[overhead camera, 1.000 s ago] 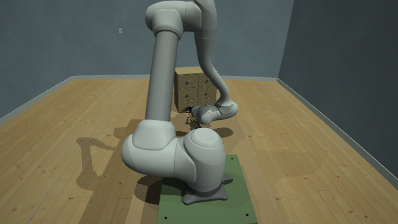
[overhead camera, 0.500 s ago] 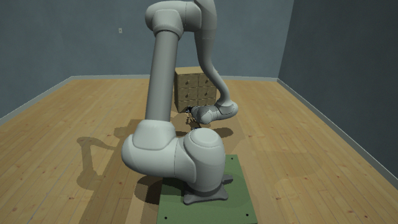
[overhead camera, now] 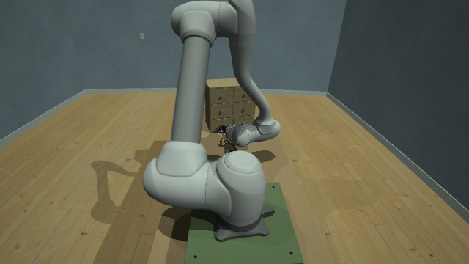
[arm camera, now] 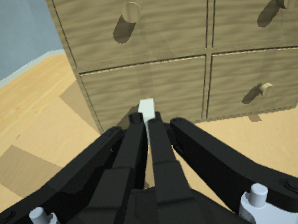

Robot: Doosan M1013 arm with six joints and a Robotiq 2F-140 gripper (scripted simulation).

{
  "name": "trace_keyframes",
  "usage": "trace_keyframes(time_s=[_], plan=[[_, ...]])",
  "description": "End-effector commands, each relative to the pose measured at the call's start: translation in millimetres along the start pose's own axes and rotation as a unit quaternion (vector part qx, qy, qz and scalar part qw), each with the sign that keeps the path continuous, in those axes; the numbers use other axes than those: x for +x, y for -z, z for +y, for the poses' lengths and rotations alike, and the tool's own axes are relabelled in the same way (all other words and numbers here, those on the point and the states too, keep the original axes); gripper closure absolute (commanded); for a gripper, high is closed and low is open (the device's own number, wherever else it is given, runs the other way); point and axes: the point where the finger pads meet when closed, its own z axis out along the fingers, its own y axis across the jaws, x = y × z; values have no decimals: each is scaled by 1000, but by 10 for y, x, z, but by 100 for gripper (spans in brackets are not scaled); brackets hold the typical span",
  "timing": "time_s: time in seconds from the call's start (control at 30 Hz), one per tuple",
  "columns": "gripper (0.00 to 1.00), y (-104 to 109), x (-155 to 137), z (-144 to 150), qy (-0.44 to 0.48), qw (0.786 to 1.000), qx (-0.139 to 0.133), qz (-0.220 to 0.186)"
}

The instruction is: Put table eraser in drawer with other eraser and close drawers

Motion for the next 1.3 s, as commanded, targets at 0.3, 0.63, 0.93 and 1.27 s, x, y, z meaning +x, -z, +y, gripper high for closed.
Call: trace_keyframes(time_s=[0.3, 0.63, 0.93, 1.27], plan=[[100, 0, 2, 0, 0, 1000, 0, 0], [100, 0, 2, 0, 0, 1000, 0, 0], [100, 98, -34, 0, 0, 1000, 0, 0], [100, 433, -156, 0, 0, 1000, 0, 0]])
